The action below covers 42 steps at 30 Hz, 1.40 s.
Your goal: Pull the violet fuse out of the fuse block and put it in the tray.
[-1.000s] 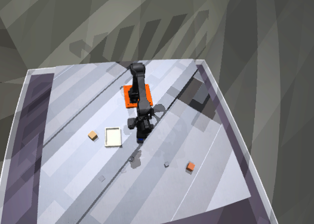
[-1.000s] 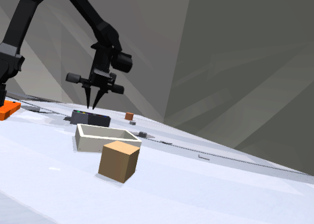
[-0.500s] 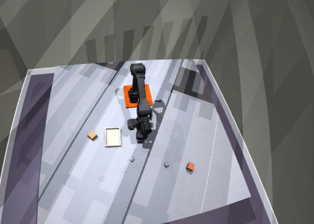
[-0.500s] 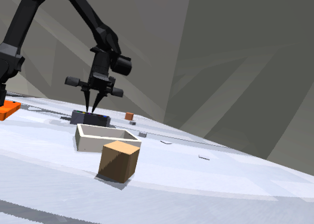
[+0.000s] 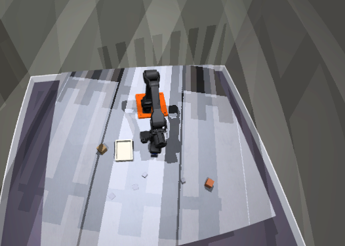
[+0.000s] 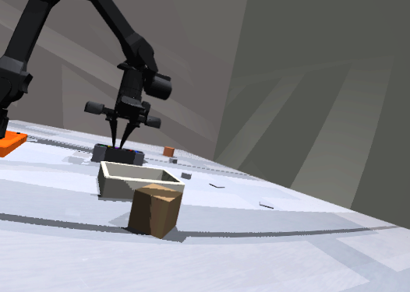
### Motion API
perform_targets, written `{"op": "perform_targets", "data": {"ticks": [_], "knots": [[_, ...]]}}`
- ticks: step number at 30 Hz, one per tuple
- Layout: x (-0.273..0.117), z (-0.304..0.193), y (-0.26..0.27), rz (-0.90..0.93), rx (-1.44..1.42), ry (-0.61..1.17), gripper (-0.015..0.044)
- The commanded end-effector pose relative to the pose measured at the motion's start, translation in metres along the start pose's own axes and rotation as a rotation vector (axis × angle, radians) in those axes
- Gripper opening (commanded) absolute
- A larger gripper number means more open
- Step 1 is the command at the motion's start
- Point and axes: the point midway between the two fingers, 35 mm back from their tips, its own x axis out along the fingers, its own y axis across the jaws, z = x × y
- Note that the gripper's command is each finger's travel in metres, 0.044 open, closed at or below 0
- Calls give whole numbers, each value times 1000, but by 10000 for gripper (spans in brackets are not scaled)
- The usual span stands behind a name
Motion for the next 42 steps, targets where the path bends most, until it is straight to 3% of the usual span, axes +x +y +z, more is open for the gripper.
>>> {"op": "perform_targets", "data": {"ticks": [1,9,19,42], "knots": [[4,1,0,0,-3,-6,65],[7,1,0,0,-3,-6,65],[6,0,-1,-2,0,0,0],[-3,0,0,-2,-1,-2,0]]}}
